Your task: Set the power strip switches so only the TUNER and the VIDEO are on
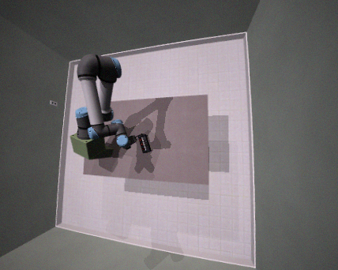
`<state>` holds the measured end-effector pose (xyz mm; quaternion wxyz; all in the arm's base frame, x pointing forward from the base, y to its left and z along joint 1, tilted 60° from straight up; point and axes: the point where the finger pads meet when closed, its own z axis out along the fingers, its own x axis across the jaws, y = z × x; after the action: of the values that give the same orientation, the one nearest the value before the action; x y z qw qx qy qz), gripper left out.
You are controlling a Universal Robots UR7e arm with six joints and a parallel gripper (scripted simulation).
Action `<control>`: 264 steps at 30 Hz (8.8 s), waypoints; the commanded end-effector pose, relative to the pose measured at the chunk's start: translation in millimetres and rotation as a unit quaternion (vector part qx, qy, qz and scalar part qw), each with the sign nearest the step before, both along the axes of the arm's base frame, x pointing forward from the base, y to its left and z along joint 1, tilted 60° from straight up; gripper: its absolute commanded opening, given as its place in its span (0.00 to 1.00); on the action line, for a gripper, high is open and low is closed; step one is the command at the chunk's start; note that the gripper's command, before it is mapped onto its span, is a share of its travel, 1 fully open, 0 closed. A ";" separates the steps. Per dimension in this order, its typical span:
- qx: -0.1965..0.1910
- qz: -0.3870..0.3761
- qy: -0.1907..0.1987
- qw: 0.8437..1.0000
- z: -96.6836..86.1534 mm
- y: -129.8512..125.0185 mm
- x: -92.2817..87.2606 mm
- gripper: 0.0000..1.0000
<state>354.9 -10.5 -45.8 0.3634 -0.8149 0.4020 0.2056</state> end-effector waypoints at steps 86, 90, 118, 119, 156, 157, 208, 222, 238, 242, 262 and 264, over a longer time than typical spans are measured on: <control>-0.043 -0.104 -0.020 0.993 -42.5 -1.9 32.8 0.00; -0.042 -0.104 -0.020 0.994 -64.9 33.7 49.3 0.00; -0.041 -0.103 -0.020 0.994 -74.7 52.7 55.2 0.00; -0.041 -0.103 -0.020 0.994 -74.7 52.7 55.2 0.00; -0.041 -0.103 -0.020 0.994 -74.7 52.7 55.2 0.00; -0.041 -0.103 -0.020 0.994 -74.7 52.7 55.2 0.00; -0.041 -0.104 -0.020 0.994 -31.5 -15.0 22.3 0.00; -0.041 -0.104 -0.020 0.994 -31.5 -15.0 22.3 0.00; -0.041 -0.104 -0.020 0.994 -31.5 -15.0 22.3 0.00; -0.041 -0.104 -0.020 0.994 -31.5 -15.0 22.3 0.00; -0.041 -0.104 -0.020 0.994 -31.5 -15.0 22.3 1.00; -0.041 -0.104 -0.020 0.994 -31.5 -15.0 22.3 1.00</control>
<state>377.1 -25.0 -77.3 0.3567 -0.7872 0.4848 0.1341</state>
